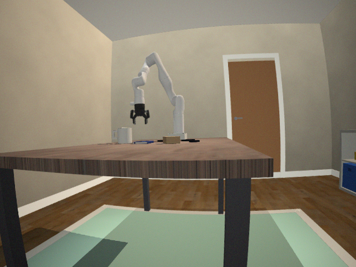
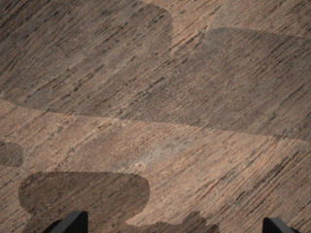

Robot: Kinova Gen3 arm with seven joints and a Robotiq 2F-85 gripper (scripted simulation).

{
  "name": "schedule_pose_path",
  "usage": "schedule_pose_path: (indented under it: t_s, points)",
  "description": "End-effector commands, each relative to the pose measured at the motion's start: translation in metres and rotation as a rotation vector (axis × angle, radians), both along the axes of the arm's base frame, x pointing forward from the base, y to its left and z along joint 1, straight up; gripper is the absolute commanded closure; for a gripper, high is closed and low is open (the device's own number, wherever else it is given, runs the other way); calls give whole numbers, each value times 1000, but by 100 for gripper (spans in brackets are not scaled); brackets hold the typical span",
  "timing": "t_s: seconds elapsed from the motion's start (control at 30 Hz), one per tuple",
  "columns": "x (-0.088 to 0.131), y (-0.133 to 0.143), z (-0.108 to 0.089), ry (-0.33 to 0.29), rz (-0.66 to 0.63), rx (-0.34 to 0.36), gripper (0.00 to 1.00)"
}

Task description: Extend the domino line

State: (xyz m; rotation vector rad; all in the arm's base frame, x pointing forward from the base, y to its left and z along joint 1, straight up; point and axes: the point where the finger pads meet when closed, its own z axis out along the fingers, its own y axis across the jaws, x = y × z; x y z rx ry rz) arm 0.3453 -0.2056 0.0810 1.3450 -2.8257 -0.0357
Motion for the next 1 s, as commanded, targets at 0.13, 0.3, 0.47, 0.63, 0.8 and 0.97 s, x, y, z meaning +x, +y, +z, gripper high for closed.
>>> schedule_pose_path:
  t_s: [0.13, 0.3, 0.47, 0.63, 0.8, 0.97]
  points:
    - [32, 104, -1, 11, 477, 16, 0]
    - [38, 143, -1, 13, 744, 23, 0]
    - [39, 200, 1, 11, 1033, 26, 0]
    - [37, 235, 3, 8, 1295, 27, 0]
    - [27, 296, 7, -4, 1578, 23, 0]
    - [15, 337, 10, -18, 1866, 17, 0]
